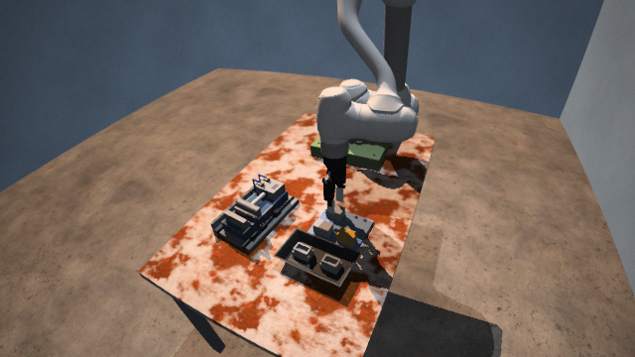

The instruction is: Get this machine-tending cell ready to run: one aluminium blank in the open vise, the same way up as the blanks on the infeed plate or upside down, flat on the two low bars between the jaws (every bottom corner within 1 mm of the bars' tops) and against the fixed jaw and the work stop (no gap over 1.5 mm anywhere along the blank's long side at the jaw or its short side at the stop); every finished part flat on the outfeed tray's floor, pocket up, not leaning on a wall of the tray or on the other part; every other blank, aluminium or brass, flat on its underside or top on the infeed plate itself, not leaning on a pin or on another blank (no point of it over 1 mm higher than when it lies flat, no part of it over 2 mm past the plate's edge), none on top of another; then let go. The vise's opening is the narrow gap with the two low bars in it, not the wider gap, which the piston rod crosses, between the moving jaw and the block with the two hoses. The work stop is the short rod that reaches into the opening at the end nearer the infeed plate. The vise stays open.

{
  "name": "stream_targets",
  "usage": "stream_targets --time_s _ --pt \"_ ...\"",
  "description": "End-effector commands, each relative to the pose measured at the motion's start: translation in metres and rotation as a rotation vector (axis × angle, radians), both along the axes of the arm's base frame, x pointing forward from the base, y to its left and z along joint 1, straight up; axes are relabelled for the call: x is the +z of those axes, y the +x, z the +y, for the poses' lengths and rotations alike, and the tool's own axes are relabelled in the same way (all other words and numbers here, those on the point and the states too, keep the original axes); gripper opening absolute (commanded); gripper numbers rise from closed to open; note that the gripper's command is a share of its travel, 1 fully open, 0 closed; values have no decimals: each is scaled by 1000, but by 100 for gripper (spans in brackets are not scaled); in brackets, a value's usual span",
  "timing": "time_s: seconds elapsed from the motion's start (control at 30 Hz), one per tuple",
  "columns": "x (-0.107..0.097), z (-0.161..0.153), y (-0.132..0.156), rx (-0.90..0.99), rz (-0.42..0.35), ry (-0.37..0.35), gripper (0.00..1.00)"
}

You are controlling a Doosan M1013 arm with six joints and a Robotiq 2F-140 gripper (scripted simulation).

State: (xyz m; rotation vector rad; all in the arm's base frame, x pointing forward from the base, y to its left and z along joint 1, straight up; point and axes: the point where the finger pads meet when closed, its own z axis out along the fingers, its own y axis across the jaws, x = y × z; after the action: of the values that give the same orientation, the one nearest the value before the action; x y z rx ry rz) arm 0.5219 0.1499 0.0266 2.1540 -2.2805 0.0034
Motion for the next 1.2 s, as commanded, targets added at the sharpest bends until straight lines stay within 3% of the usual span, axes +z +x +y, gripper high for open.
stream_targets --time_s 0.0,1.17 --pt "-2 2 -1 3 1 -1 40" --pt "-12 2 -1 3 1 -1 40"
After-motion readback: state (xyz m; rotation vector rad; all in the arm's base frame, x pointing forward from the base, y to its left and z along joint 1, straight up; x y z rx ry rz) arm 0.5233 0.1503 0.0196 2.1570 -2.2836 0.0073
